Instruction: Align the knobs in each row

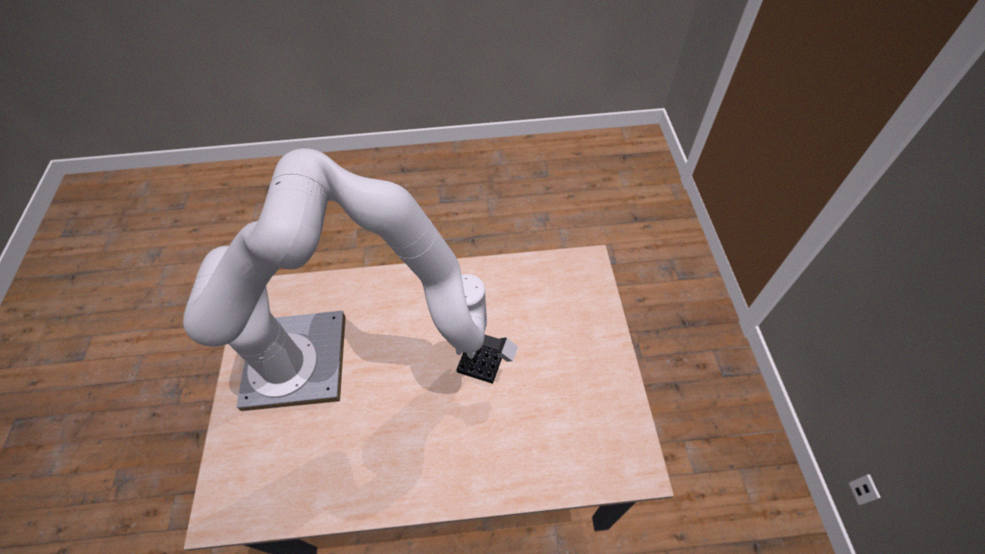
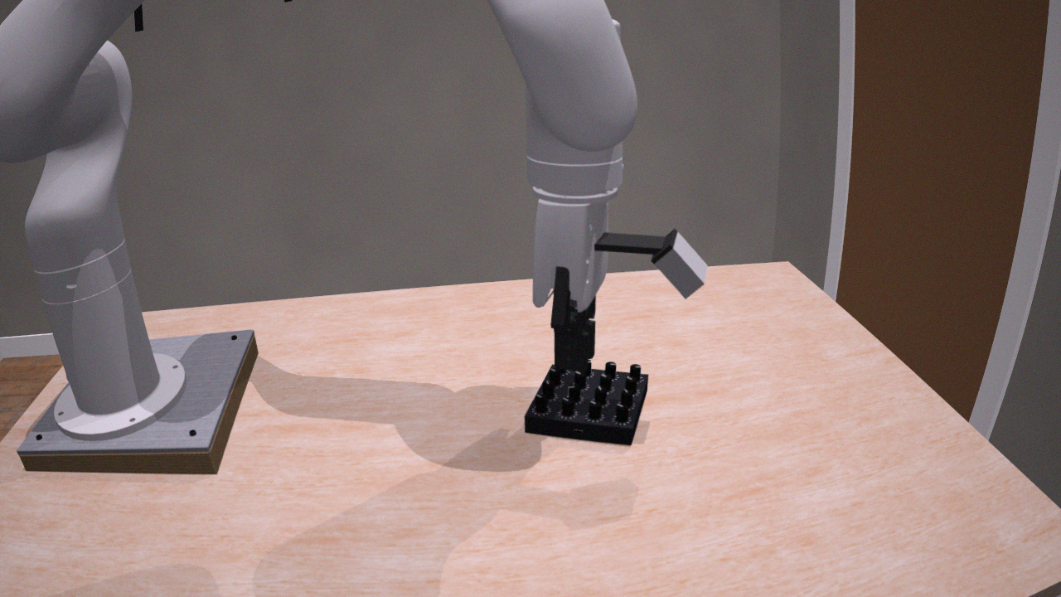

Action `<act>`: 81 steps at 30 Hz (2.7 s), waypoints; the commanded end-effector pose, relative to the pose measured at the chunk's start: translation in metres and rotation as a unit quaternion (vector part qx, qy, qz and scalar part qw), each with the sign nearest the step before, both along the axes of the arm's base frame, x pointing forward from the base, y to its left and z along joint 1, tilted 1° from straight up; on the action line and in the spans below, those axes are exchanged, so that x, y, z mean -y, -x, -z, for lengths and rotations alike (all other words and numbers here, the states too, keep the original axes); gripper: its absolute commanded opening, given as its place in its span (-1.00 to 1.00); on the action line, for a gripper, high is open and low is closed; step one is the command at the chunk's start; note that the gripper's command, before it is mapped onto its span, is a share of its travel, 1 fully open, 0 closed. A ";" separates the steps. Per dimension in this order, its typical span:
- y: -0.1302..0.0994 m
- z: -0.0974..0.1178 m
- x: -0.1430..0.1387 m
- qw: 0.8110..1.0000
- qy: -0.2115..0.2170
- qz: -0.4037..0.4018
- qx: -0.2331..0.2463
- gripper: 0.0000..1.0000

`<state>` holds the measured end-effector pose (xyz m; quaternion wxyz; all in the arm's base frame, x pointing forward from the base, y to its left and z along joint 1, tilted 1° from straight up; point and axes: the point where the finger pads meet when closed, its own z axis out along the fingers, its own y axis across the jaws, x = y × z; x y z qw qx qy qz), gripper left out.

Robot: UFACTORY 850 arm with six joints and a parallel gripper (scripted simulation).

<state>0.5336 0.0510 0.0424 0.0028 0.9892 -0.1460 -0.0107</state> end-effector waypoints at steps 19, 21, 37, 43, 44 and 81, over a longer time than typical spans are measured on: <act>-0.001 -0.002 0.000 0.998 -0.001 -0.062 0.001 -0.61; -0.001 -0.002 0.000 0.996 -0.002 -0.093 0.001 -0.61; -0.001 -0.005 0.000 0.947 -0.007 -0.321 0.000 -0.61; -0.001 -0.006 0.000 0.919 -0.008 -0.394 0.000 -0.61; -0.001 -0.006 0.000 0.914 -0.009 -0.407 0.000 -0.61; -0.001 -0.013 0.000 0.607 -0.017 -0.794 -0.001 -0.61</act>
